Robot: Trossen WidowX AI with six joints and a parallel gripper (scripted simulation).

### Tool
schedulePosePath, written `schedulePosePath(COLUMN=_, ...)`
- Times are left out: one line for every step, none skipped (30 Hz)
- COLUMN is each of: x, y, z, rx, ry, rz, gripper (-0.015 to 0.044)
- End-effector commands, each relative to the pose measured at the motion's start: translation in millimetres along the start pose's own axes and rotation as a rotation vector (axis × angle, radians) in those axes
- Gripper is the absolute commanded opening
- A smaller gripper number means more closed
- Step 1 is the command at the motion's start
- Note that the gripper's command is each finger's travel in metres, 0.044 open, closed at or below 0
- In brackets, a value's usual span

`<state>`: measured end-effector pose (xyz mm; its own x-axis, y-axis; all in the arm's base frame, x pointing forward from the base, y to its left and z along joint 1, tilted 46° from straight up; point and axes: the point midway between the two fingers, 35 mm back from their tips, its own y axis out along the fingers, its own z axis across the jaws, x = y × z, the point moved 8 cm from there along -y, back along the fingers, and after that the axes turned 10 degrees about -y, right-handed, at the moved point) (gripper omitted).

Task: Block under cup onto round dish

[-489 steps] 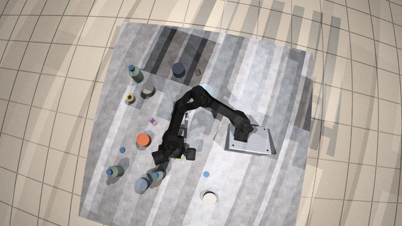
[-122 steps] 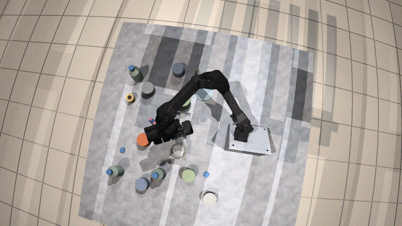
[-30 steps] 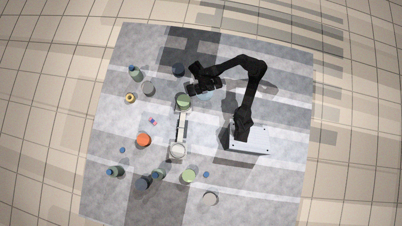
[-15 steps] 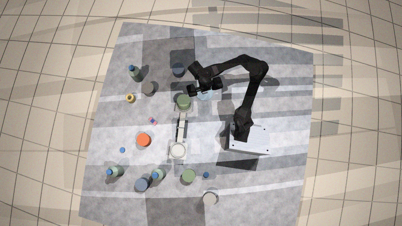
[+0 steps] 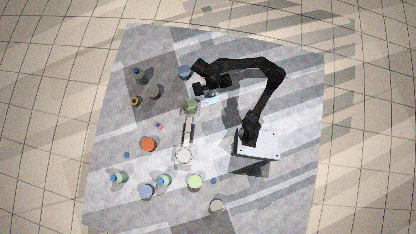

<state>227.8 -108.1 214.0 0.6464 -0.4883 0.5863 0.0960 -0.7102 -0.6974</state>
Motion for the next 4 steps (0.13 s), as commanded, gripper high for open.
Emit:
schedulePosePath(x=0.0, y=-2.2, z=-1.4, rx=-0.009, ry=0.004, rz=0.003, gripper=0.044)
schedulePosePath(x=0.0, y=-2.2, z=-1.4, rx=-0.009, ry=0.004, rz=0.003, gripper=0.044)
schedulePosePath(x=0.0, y=-2.2, z=-1.4, rx=-0.009, ry=0.004, rz=0.003, gripper=0.044)
schedulePosePath(x=0.0, y=-2.2, z=-1.4, rx=-0.009, ry=0.004, rz=0.003, gripper=0.044)
